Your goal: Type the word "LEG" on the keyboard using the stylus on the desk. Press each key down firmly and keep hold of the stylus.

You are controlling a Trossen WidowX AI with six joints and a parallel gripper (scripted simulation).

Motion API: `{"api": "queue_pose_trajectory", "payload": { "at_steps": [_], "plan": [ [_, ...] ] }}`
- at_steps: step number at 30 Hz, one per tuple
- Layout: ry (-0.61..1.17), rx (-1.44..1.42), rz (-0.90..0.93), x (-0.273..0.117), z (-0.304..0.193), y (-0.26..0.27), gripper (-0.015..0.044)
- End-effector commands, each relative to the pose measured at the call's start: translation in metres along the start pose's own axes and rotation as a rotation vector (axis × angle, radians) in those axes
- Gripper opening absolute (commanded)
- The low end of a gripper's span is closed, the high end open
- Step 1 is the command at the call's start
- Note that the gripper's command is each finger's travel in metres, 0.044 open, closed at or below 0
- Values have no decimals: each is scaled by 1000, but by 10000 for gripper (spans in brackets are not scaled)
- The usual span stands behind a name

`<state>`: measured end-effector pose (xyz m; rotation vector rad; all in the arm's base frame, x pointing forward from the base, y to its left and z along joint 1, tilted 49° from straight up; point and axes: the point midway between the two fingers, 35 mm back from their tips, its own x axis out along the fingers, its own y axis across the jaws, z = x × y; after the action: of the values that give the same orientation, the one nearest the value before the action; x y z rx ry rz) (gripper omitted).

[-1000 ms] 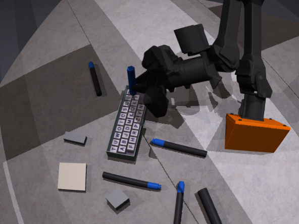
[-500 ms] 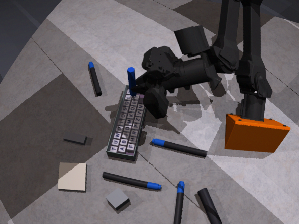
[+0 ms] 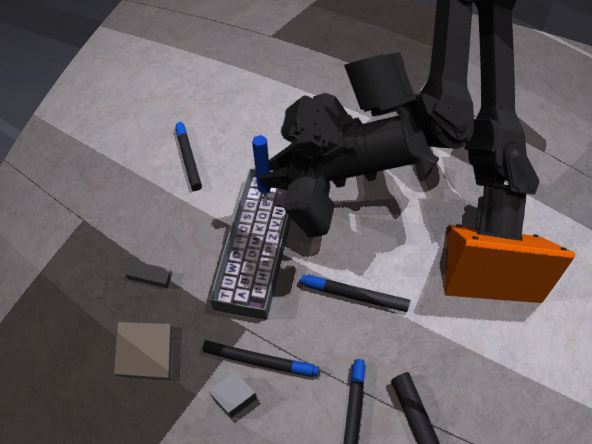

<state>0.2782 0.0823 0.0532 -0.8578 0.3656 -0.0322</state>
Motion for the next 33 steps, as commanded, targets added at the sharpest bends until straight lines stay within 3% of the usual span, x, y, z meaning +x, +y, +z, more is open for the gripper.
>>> {"api": "queue_pose_trajectory", "payload": {
  "at_steps": [1, 33],
  "plan": [
    [3, -11, 8, 1, -2, 2, 81],
    [3, -11, 8, 4, -9, 2, 81]
  ]
}}
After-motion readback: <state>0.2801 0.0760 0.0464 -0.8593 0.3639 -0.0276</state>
